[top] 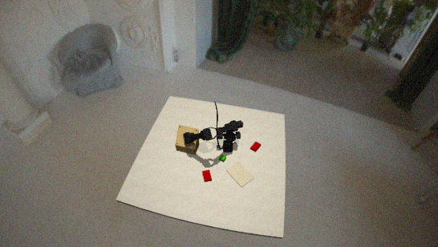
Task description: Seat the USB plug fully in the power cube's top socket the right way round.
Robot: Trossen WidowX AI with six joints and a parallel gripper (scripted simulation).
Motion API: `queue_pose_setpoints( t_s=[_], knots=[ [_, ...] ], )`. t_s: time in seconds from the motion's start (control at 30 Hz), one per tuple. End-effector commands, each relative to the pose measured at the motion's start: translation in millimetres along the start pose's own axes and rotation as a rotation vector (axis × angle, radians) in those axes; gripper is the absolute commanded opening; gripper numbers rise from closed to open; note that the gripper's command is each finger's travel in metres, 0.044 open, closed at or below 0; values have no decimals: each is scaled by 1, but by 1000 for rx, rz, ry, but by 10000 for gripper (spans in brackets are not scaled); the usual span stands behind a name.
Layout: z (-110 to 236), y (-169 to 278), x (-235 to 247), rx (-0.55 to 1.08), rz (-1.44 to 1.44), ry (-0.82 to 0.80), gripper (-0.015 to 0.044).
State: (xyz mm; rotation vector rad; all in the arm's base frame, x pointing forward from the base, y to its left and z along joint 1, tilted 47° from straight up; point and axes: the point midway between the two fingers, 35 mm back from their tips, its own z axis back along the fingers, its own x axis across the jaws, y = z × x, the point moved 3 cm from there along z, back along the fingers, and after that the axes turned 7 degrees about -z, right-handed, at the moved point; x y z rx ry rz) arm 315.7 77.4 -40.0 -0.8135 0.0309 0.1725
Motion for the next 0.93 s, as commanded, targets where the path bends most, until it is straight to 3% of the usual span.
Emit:
queue_pose_setpoints(
  t_s=[0.0,0.9],
  knots=[
    [1,0,0,0,0,-1,95],
    [11,0,0,1,0,-1,95]
  ],
)
